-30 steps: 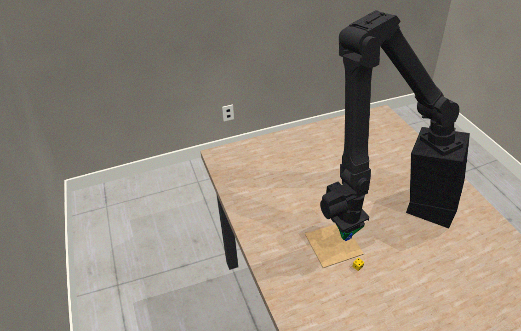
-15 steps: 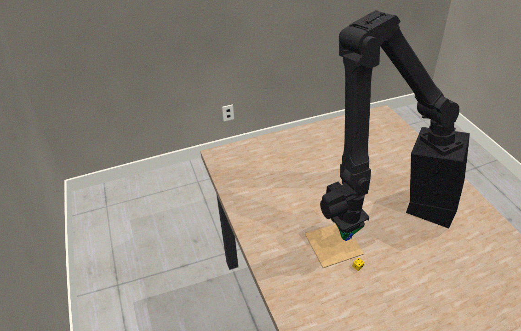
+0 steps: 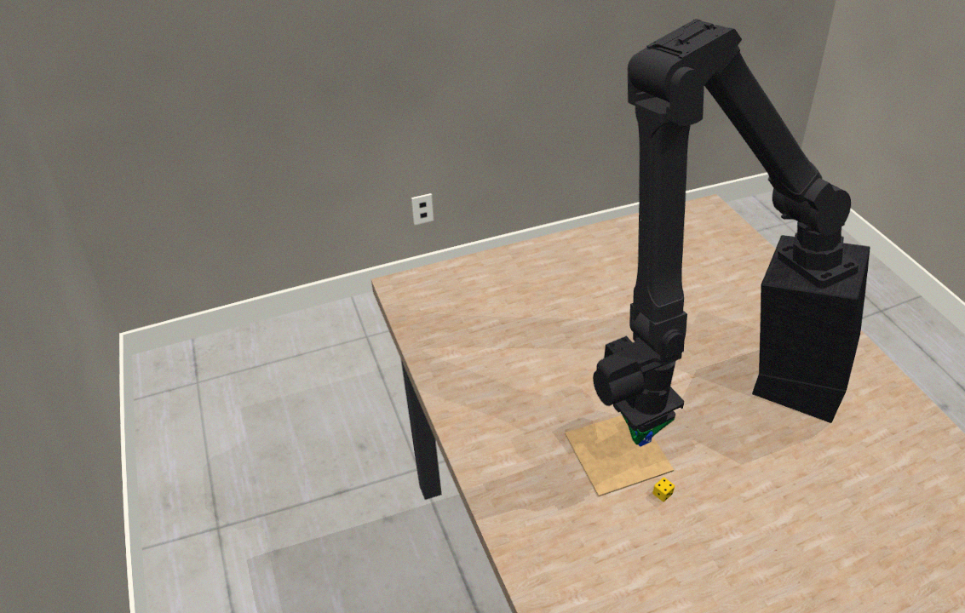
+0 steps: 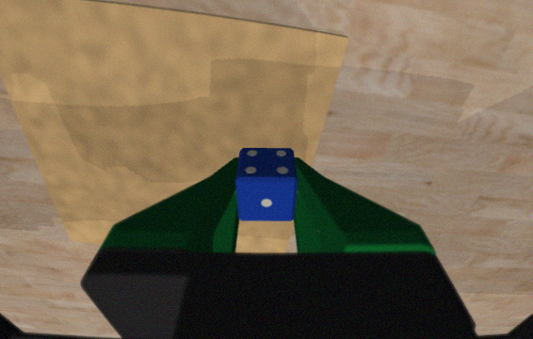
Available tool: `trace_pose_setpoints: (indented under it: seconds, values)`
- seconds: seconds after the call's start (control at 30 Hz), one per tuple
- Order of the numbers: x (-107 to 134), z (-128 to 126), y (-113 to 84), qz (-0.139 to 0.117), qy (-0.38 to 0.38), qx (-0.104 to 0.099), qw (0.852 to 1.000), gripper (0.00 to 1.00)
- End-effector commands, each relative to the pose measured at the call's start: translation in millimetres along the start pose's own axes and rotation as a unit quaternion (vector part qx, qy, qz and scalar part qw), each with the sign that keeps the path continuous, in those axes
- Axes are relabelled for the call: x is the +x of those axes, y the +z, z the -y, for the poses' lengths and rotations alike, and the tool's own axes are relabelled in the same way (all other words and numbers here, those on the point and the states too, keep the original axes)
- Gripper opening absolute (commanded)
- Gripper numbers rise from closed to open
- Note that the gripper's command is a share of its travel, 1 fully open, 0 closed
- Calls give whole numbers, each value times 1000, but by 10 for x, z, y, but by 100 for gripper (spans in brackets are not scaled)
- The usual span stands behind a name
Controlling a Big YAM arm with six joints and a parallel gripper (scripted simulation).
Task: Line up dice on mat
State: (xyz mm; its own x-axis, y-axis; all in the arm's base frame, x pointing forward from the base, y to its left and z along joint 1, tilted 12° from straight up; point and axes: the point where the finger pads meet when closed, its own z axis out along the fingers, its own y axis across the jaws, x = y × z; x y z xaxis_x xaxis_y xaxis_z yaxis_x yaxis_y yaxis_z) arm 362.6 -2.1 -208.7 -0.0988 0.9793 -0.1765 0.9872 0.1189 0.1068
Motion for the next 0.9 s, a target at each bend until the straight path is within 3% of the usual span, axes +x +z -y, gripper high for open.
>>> trace_pose_setpoints:
  seconds: [0.0,0.5,0.87]
  values:
    - [-35,-87,-8,1,1,-13,1000,20]
    - [-35,-87,-8,1,1,-13,1000,39]
    - [-35,-89,-11,1,1,-13,1000,39]
